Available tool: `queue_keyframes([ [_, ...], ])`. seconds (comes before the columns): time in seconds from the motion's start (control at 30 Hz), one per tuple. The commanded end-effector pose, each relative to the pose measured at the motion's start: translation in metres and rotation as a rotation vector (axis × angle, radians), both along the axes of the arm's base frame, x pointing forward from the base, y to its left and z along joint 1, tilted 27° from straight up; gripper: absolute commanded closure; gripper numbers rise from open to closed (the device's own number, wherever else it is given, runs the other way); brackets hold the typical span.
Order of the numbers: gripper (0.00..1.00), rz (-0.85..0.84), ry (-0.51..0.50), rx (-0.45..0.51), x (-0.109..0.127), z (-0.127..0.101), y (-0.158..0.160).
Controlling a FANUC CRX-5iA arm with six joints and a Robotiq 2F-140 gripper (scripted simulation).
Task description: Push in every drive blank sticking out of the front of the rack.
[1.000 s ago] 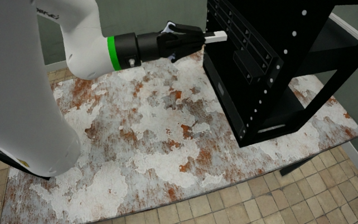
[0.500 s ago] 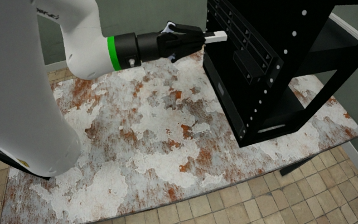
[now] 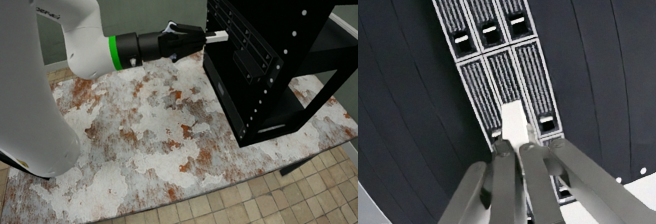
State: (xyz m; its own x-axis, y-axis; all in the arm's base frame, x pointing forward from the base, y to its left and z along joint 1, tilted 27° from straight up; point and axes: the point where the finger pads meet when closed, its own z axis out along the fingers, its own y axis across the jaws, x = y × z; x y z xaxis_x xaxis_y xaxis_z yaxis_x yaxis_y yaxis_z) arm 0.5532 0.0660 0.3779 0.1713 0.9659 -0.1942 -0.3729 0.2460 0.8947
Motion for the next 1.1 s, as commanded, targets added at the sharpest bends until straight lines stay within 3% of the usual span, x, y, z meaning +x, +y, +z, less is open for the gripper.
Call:
queue_keyframes([
  [0.0,0.90,0.000,-0.001,0.000,0.001,0.001,0.000],
  [1.07,0.90,0.000,-0.001,0.000,0.015,0.007,-0.001],
])
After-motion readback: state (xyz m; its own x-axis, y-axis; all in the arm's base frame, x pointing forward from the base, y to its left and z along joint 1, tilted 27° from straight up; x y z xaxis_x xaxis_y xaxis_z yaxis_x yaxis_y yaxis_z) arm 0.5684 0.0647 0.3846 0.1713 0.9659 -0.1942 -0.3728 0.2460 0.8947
